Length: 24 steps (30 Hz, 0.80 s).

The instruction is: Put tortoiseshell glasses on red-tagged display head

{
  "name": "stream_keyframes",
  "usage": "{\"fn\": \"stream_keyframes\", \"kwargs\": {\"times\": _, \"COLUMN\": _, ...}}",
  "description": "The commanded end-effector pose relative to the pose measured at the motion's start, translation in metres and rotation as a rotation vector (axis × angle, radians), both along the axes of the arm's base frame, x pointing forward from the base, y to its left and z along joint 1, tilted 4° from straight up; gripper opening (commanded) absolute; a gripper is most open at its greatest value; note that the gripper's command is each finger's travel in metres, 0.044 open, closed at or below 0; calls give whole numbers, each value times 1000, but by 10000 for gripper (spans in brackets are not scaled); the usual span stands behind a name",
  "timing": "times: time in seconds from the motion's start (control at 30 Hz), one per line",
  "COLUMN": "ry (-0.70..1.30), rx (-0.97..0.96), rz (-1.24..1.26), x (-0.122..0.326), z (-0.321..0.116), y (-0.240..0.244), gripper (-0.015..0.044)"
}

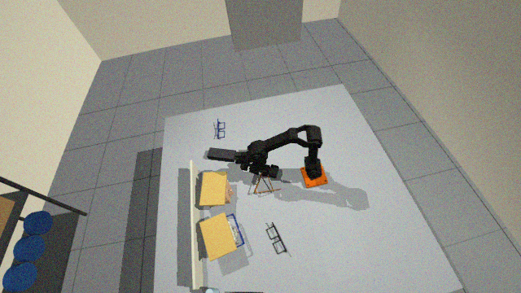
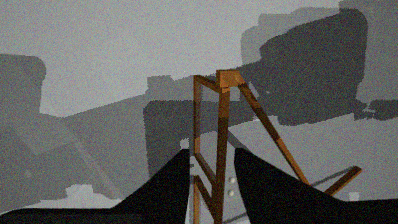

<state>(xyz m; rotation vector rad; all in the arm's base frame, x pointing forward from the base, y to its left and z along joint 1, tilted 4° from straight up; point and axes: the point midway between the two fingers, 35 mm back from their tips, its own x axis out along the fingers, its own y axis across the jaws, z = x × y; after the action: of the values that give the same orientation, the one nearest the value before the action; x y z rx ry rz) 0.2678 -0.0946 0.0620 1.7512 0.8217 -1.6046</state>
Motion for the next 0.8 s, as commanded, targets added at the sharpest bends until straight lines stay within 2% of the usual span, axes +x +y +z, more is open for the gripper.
{"fn": "stream_keyframes", "kwargs": {"times": 0.0, "ry": 2, "rx": 5, "rz": -5, "x": 0, "z": -8, "y": 1, "gripper": 120}}
{"fn": "stream_keyframes", "kwargs": {"times": 0.77, "ry": 3, "rx": 1, "rz": 0, "x": -2, "z": -20, "y": 2, "gripper": 113}}
